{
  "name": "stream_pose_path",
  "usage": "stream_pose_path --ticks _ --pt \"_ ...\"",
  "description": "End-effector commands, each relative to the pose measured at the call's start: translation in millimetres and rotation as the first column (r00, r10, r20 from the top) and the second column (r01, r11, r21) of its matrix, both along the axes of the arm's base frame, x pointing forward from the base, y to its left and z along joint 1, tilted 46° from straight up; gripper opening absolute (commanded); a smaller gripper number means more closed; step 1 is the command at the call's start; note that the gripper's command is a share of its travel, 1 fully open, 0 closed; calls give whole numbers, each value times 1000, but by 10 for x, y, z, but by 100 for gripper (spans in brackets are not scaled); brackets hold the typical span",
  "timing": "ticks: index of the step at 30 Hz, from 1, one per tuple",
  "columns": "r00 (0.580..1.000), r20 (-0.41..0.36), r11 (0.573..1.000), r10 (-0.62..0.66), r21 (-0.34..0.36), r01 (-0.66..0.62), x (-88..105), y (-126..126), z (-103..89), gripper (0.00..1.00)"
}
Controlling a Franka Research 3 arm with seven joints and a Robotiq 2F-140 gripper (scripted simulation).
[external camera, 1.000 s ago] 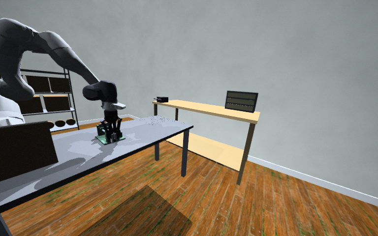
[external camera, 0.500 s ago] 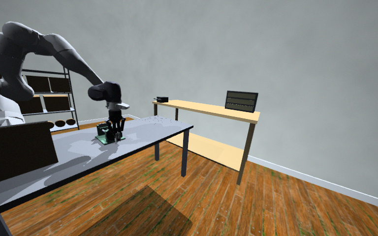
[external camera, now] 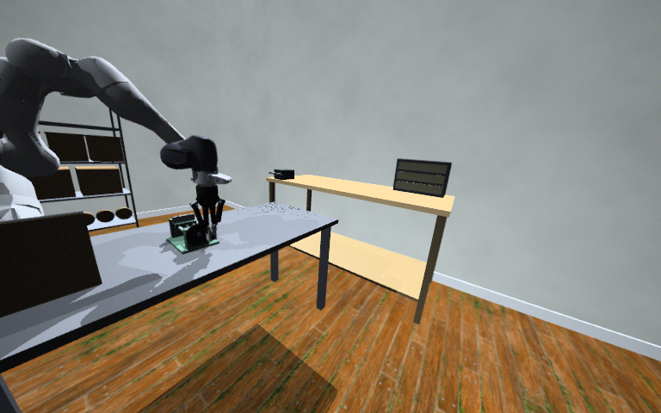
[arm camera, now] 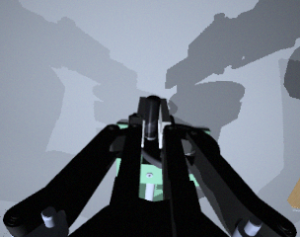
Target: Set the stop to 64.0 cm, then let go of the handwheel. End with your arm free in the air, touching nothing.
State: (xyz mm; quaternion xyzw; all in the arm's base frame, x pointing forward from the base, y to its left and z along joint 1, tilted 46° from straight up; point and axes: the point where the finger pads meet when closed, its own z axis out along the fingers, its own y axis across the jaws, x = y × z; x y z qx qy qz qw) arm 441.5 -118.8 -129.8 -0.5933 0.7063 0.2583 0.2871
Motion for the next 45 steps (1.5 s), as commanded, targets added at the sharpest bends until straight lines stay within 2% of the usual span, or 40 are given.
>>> stream_pose_path --ticks 1,12,23,37,45 --pt "1000 -4 1000 -5 2 5 -21 -118 102 4" --pt "1000 -4 1000 -5 2 5 -200 -243 257 4" --pt "1000 -4 1000 -5 2 5 -383 -249 298 4" --pt "1000 -4 1000 -5 2 5 -596 -155 248 4" --pt "1000 -4 1000 -5 2 5 -696 9 110 4"
